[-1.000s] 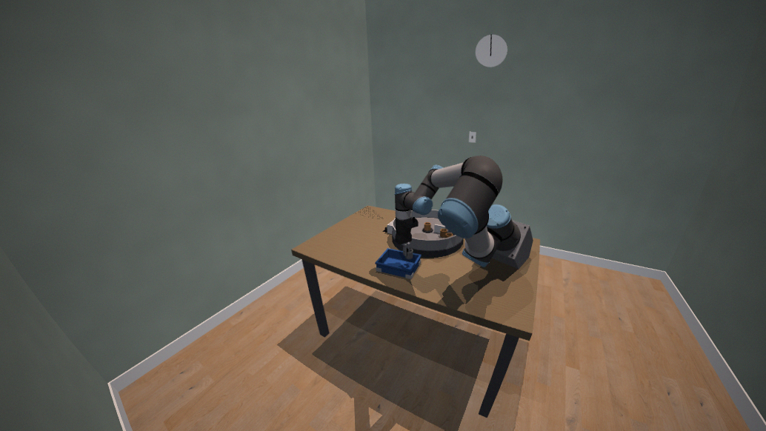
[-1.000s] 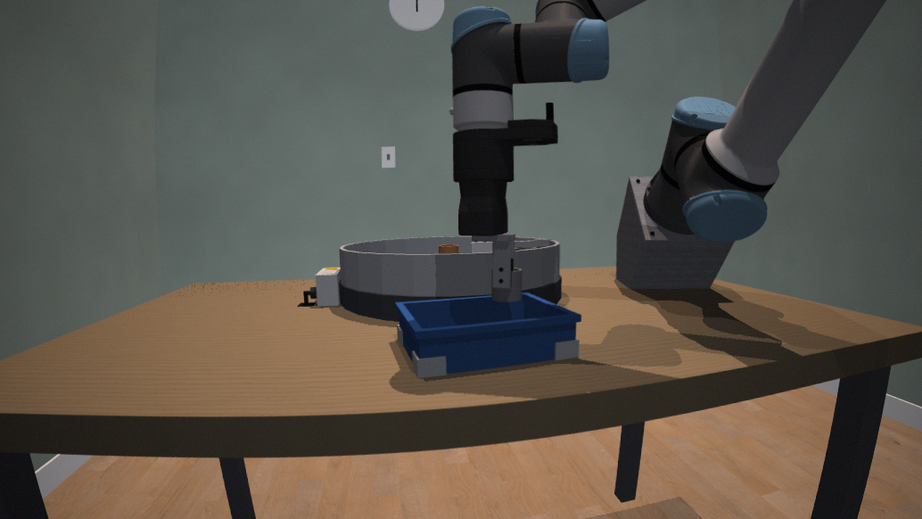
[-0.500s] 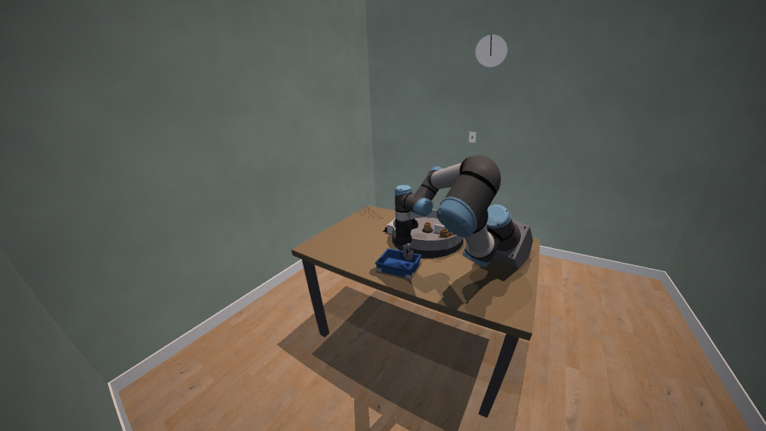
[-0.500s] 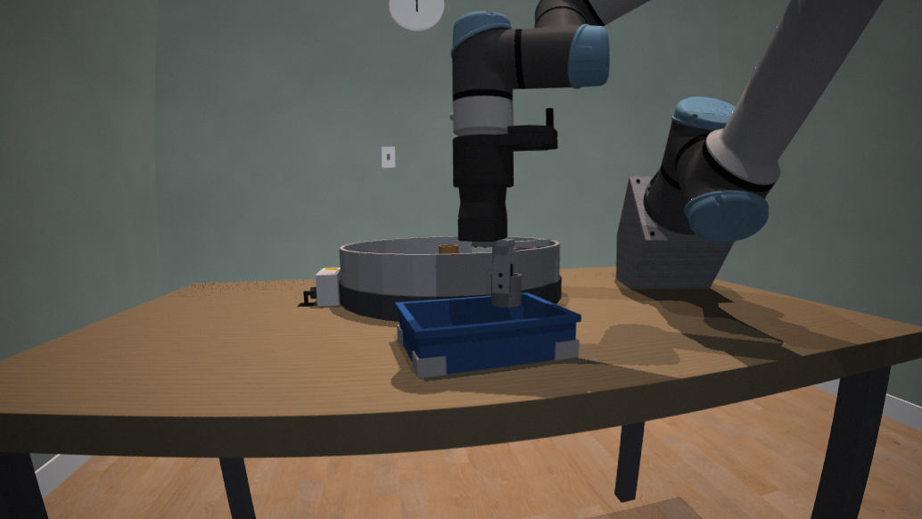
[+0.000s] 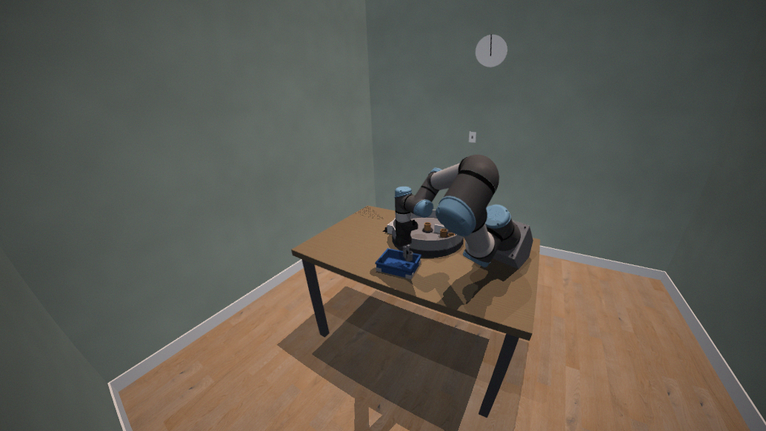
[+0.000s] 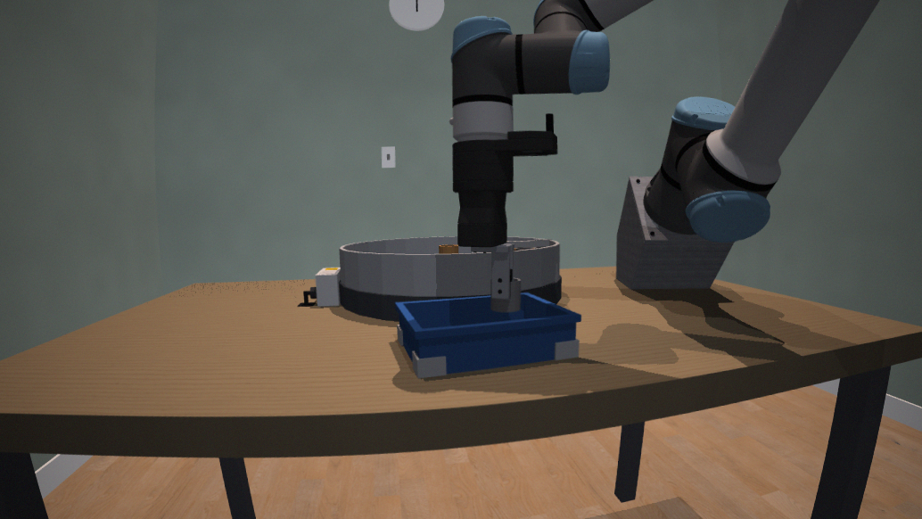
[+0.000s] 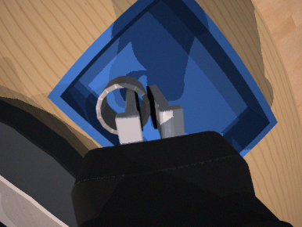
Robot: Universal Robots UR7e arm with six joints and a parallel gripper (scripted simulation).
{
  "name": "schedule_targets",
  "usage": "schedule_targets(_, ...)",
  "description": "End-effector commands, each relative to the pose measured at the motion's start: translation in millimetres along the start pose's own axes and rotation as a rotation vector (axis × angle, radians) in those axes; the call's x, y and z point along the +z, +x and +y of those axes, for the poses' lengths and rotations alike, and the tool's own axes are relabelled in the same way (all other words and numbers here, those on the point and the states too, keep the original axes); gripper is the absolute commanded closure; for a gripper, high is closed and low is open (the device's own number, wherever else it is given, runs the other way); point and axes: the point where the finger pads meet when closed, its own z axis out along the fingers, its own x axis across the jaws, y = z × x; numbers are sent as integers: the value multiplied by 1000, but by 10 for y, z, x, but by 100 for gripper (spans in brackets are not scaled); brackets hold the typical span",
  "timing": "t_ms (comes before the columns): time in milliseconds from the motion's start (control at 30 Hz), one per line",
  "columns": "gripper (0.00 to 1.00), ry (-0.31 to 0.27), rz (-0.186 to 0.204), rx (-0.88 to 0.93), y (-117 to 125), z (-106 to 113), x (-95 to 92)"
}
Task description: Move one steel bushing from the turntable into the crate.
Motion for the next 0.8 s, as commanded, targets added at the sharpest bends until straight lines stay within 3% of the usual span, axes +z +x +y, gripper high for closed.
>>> schedule_targets(0,100,2,1,1,1,-5,20)
schedule_targets(767,100,-5,0,-2,6,14,137)
